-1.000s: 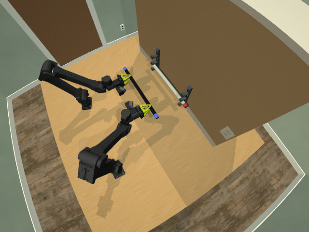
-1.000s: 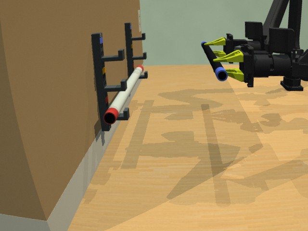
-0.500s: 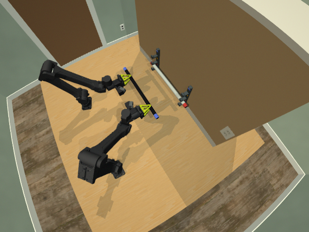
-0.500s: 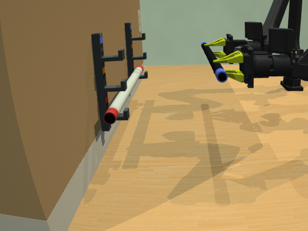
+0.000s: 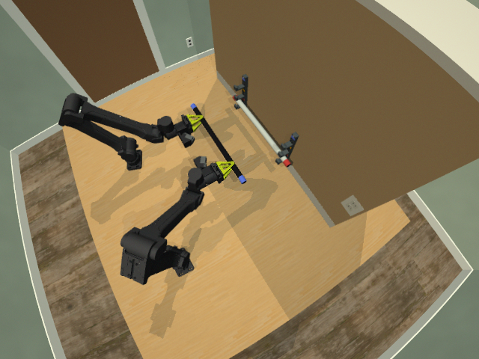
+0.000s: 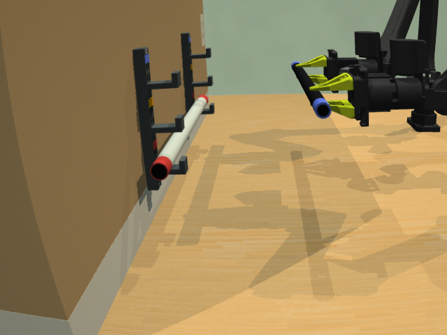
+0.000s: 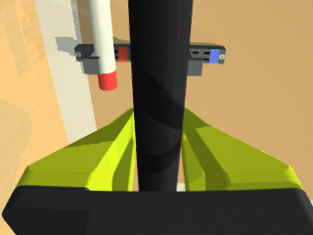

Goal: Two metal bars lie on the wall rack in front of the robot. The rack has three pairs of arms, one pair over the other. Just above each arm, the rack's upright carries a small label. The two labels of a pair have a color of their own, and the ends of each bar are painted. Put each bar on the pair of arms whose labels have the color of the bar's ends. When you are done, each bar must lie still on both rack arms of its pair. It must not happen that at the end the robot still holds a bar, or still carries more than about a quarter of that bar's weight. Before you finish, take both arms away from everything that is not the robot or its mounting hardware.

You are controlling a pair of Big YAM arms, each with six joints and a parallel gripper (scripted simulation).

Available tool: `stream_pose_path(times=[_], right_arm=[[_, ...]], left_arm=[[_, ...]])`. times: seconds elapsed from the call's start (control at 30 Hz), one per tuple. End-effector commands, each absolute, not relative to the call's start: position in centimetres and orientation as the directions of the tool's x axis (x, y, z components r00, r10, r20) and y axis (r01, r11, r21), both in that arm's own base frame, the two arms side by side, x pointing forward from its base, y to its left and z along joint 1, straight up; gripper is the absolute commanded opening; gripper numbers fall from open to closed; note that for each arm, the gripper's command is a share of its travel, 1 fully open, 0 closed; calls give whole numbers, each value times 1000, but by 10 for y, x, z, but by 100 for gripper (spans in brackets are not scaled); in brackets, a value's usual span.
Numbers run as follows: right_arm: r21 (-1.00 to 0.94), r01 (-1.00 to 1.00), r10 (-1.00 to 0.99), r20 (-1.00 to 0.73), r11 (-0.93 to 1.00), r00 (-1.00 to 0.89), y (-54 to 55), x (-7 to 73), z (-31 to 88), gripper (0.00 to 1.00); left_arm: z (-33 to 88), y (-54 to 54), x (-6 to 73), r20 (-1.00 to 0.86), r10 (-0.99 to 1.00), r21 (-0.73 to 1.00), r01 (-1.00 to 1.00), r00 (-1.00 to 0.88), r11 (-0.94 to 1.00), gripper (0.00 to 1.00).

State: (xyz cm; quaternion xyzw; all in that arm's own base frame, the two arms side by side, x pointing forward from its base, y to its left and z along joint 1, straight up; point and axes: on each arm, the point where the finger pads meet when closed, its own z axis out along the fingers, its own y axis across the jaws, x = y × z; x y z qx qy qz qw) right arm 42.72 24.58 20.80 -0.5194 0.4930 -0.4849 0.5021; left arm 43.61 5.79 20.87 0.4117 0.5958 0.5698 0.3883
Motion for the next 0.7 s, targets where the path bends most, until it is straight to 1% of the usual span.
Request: stream_pose_path(times=[0.0,0.67], right_arm=[[-998,41,-999,-35,36,23,247,442,249,0],[-999,41,-999,-35,36,23,247,442,253,0]], left_arm=[[244,71,447,-11,923,1000,-16,-385,5,0],[248,71,448,-11,923,1000,-16,-385,5,0]])
